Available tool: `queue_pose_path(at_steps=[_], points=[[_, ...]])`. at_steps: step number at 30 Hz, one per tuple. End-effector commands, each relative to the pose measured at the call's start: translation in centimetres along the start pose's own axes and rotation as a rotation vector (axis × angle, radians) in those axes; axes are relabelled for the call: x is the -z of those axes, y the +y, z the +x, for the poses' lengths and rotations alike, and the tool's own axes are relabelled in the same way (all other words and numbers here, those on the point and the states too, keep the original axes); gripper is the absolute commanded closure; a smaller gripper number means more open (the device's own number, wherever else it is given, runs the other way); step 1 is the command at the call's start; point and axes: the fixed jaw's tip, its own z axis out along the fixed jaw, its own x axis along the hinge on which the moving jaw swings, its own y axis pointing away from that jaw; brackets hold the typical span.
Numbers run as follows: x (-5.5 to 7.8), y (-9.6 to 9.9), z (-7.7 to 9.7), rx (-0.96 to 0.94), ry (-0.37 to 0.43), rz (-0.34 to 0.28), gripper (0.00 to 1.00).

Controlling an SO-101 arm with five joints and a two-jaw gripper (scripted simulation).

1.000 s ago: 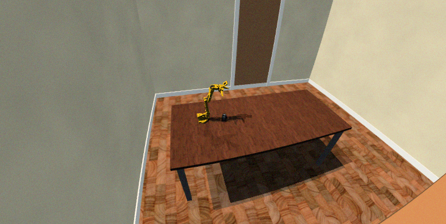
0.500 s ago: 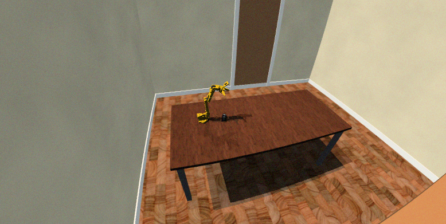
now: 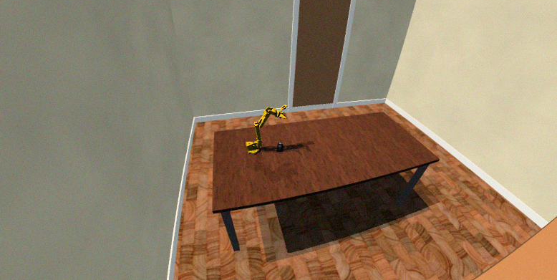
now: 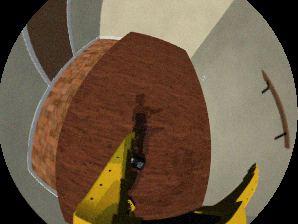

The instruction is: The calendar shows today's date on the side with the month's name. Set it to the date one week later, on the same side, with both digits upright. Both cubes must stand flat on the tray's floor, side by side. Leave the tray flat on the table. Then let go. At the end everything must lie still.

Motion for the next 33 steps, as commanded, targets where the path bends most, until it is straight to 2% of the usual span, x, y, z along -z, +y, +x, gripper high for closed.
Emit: queue_pose_path(at_steps=[1,8,14,16,23,31,33], points=[[0.5,-0.3,0.4,0.093,-0.025,0.023,0.16],[-0.4,-0.1,2.5,0.349,0.063,-0.007,0.22],[-1.2,0.2,4.5,0.586,0.138,-0.057,0.28],[-1.2,0.2,4.5,0.586,0.138,-0.057,0.28],[-1.9,0.5,7.2,0.870,0.214,-0.144,0.35],[-2.4,0.9,10.4,1.188,0.274,-0.276,0.42],[-2.4,0.9,10.4,1.188,0.274,-0.276,0.42]])
